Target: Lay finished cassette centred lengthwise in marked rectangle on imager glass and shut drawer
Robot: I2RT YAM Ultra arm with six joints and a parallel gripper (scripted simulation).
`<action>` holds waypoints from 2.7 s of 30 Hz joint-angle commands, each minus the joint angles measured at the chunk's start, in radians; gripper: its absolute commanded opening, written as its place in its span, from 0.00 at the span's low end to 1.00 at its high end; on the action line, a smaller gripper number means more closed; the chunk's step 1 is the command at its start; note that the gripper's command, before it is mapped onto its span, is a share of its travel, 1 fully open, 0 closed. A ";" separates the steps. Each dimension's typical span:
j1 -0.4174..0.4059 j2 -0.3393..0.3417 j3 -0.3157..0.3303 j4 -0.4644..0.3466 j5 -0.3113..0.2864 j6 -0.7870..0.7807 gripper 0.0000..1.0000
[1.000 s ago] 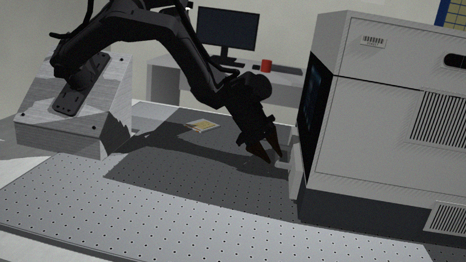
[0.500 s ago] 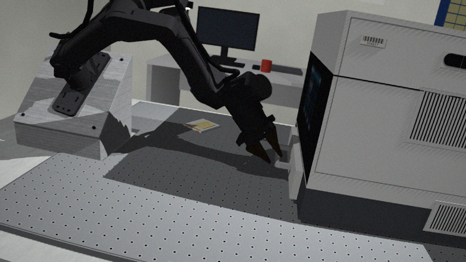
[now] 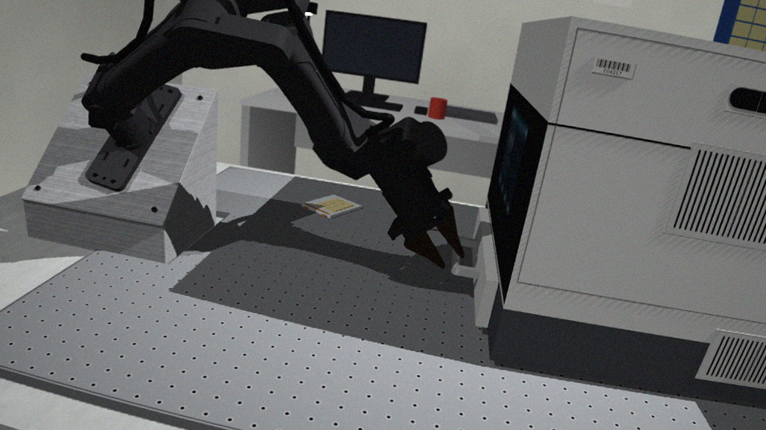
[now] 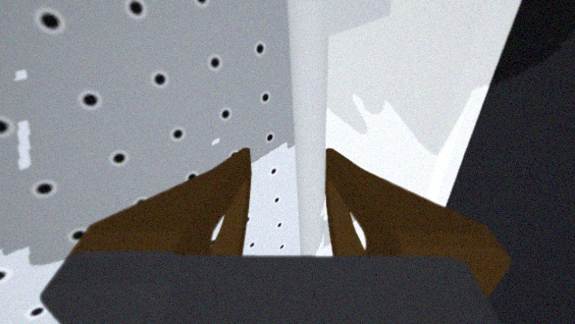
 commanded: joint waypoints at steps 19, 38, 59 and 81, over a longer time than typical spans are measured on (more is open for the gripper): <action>0.013 0.010 0.002 -0.013 -0.023 -0.002 0.00; 0.013 0.010 0.002 -0.013 -0.023 -0.002 0.00; 0.013 0.010 0.002 -0.013 -0.023 -0.002 0.00; 0.020 -0.029 -0.033 0.009 -0.018 -0.002 0.00</action>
